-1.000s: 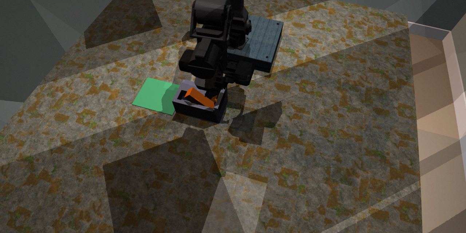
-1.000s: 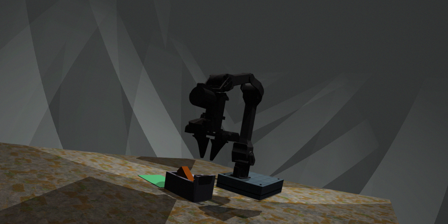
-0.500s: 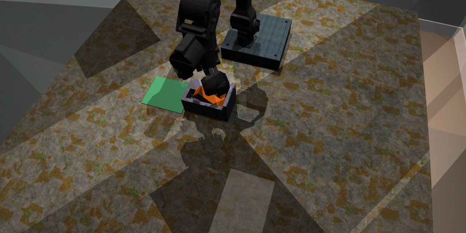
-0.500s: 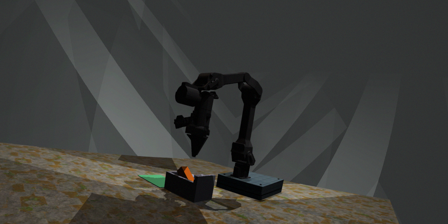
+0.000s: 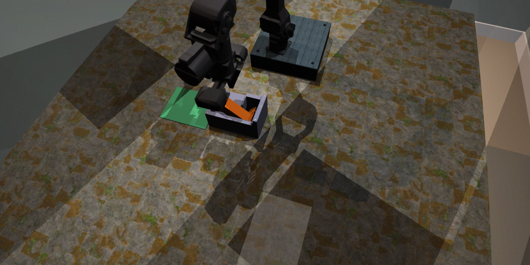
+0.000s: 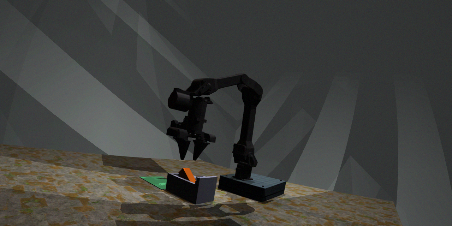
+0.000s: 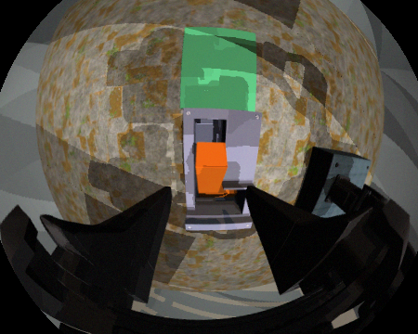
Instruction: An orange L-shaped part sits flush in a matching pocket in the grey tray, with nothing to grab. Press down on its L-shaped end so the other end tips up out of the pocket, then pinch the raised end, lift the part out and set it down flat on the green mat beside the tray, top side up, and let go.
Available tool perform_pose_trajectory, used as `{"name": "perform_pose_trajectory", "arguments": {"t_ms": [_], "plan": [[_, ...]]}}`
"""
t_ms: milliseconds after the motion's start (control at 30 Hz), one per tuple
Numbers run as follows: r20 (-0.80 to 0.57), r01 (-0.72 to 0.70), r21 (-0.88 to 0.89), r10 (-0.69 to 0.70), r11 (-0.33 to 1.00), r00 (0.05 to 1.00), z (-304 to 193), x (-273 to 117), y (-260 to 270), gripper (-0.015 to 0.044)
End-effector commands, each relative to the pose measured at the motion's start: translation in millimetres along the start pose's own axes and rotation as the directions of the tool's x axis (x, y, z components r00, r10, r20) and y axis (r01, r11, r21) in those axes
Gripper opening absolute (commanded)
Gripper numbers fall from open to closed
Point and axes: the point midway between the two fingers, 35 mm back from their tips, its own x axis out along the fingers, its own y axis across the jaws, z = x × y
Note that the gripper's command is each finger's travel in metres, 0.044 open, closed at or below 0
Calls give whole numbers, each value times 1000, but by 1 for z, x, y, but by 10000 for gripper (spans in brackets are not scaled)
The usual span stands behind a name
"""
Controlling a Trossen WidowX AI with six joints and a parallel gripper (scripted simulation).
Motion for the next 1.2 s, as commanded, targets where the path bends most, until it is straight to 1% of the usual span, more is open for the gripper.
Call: {"name": "perform_pose_trajectory", "arguments": {"t_ms": [0, 1133, 1167], "plan": [[-8, 12, 8, -12, 1000, 1000, -1, 14, -1, 280], [-8, 13, 8, -12, 1000, 1000, -1, 62, -2, 280], [-2, 10, 4, -10, 1000, 1000, -1, 59, -2, 254]]}}
